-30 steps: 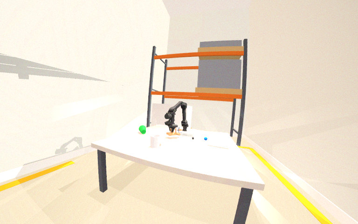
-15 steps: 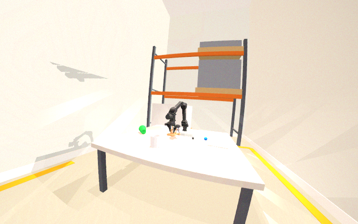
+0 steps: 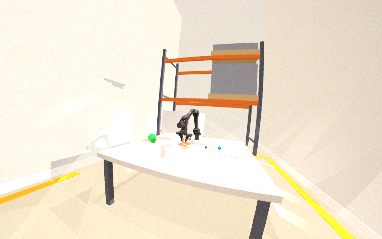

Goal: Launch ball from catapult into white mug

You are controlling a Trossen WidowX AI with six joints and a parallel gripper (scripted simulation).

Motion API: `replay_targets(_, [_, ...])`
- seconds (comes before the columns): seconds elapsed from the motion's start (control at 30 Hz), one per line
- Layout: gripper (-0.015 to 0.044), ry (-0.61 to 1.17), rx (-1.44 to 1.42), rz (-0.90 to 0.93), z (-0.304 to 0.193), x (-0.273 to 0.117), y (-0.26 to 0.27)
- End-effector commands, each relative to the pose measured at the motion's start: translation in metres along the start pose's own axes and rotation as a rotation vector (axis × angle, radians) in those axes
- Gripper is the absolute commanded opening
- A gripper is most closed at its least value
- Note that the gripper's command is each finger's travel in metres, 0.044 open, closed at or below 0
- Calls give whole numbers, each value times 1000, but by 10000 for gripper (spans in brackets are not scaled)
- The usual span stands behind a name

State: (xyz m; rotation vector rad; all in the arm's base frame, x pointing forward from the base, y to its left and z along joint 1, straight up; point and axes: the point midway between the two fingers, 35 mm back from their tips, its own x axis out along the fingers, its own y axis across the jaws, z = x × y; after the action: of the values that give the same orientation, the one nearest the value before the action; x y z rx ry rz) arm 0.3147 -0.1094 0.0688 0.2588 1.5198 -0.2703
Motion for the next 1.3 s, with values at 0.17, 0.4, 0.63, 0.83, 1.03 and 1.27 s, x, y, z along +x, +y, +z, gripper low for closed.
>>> replay_targets(0.17, [0, 0, -6, 2, 0, 15, 1])
replay_targets(0.4, [0, 0, -7, 2, 0, 26, 1])
replay_targets(0.63, [0, 0, -7, 2, -1, 38, 2])
replay_targets(0.83, [0, 1, -4, 0, 0, 34, 1])
replay_targets(1.03, [131, 1, -4, 0, 0, 34, 1])
replay_targets(1.27, [315, 1, -4, 0, 0, 34, 1])
